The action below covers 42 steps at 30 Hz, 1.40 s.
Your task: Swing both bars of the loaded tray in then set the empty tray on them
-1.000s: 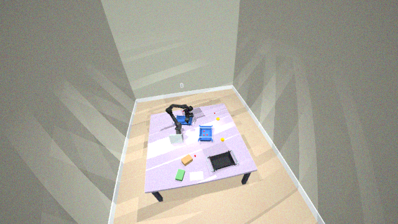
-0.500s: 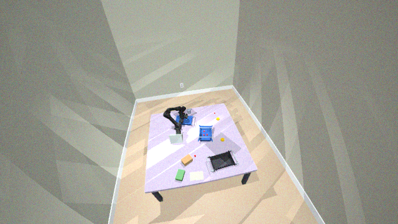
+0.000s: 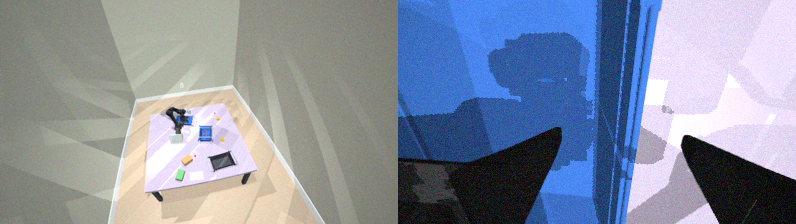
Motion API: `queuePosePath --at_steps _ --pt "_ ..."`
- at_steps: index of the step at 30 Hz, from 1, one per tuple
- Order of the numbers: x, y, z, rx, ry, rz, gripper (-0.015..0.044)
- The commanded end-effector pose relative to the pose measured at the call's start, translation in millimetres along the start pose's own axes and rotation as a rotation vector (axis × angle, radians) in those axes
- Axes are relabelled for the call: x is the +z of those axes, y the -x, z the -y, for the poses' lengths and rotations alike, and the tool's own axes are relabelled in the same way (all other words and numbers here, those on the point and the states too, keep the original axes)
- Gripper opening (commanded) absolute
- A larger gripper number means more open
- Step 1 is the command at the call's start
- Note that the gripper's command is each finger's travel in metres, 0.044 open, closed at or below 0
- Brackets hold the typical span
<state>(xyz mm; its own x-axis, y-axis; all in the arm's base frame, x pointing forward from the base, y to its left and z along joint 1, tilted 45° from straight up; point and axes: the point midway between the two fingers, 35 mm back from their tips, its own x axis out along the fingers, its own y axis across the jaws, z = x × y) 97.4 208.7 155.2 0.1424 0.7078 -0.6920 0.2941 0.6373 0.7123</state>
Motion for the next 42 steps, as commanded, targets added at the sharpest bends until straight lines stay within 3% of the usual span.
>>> queuePosePath --at_steps 1,11,25,42 --pt "-1.4 -16.0 4.5 -0.007 -0.006 0.002 0.0440" --pt "-3.3 -25.1 6.1 -0.005 -0.007 0.001 0.0440" --pt "-3.3 -25.1 6.1 -0.005 -0.007 0.001 0.0235" --pt "-3.3 -25.1 6.1 -0.005 -0.007 0.001 0.0121"
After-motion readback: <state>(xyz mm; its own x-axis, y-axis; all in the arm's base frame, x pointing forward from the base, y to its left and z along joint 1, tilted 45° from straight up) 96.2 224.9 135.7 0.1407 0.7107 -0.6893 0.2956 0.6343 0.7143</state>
